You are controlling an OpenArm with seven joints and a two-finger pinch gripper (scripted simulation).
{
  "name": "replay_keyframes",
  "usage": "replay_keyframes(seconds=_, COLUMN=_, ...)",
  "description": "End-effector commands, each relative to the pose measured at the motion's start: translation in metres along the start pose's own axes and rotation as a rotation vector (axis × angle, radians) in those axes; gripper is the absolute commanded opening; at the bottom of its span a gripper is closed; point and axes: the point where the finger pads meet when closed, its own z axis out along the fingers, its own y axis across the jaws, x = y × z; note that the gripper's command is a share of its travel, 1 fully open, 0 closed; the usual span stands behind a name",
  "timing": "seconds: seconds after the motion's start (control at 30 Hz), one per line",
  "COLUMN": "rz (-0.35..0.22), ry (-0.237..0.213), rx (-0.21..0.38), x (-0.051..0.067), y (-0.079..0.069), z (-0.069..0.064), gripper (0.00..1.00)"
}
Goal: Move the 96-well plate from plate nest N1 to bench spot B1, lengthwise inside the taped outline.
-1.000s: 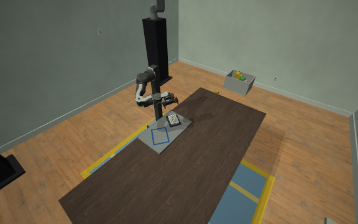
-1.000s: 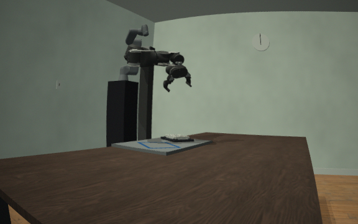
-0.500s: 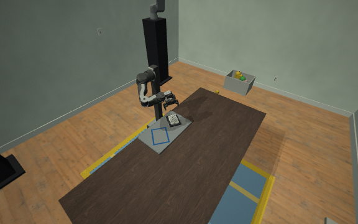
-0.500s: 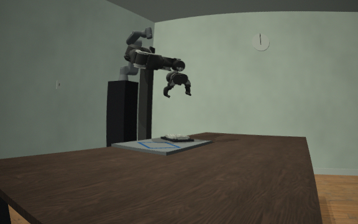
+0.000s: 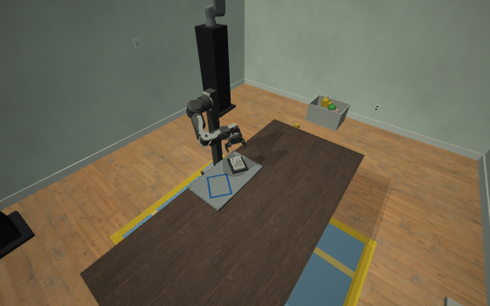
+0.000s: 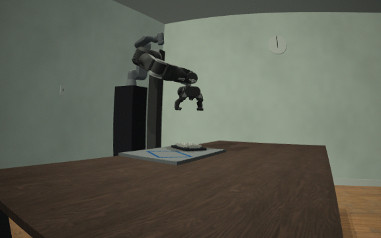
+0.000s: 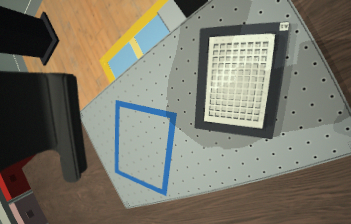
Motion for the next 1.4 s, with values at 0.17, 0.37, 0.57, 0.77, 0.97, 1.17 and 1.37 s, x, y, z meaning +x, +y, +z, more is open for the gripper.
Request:
replay_keyframes(seconds=0.17, rz=0.000, ry=-0.004, rx=0.000, x=0.002, y=0.002, z=0.008, gripper=0.77)
replay_keyframes(seconds=0.37, rz=0.000, ry=-0.013, rx=0.014, x=0.013, y=0.007, z=0.042, gripper=0.77)
replay_keyframes(seconds=0.57, rz=0.000, ry=-0.013, rx=0.014, x=0.013, y=0.007, z=0.042, gripper=0.77)
replay_keyframes(seconds=0.77, rz=0.003, ry=-0.014, rx=0.017, x=0.017, y=0.010, z=0.058, gripper=0.77)
replay_keyframes(seconds=0.97, rz=0.000, ry=-0.013, rx=0.014, x=0.026, y=0.014, z=0.083, gripper=0.77)
replay_keyframes(seconds=1.17, rz=0.000, ry=-0.013, rx=0.014, x=0.026, y=0.014, z=0.083, gripper=0.77)
replay_keyframes(seconds=1.37, rz=0.001, ry=-0.014, rx=0.016, x=0.028, y=0.015, z=0.092, gripper=0.77)
